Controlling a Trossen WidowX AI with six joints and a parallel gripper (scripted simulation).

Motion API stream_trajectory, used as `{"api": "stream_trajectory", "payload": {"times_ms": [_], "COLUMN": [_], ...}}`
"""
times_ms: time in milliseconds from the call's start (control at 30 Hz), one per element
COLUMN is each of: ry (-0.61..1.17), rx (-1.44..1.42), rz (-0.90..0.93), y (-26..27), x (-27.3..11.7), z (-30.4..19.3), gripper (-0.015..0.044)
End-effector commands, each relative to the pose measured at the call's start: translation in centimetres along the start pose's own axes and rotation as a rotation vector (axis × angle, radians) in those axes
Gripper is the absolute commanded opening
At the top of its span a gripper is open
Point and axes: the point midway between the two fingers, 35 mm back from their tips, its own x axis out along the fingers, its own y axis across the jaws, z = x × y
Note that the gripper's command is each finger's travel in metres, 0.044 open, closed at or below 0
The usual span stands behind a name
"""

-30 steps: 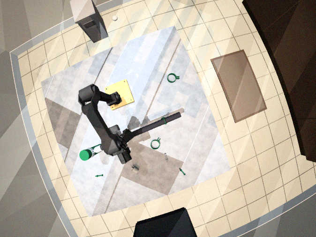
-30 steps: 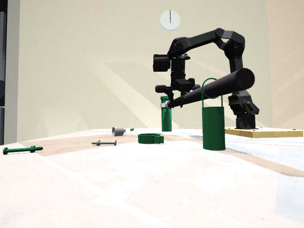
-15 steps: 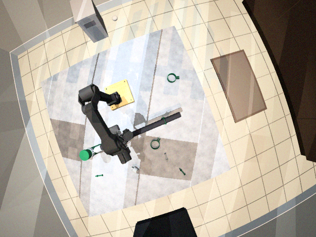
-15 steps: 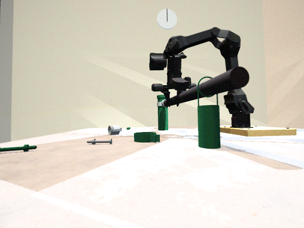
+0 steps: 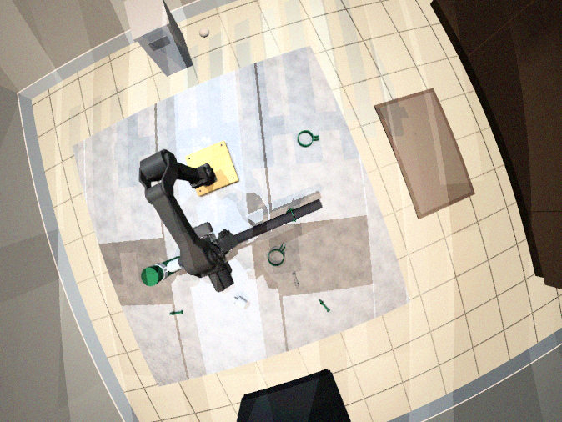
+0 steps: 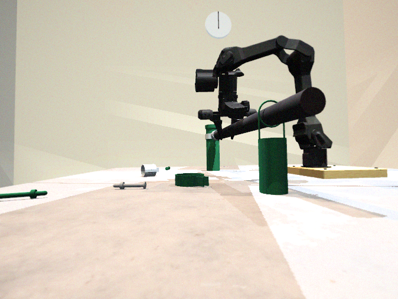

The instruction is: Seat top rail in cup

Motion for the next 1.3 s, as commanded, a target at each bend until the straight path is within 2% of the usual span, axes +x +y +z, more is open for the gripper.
{"api": "stream_trajectory", "payload": {"times_ms": [0, 1267], "ry": [0.001, 0.006], "rx": [0.0, -0.005], "rz": [-0.001, -0.002], "y": [-0.03, -0.18], "x": [-0.04, -0.12], "z": [-0.05, -0.37], "gripper": [0.0, 0.0]}}
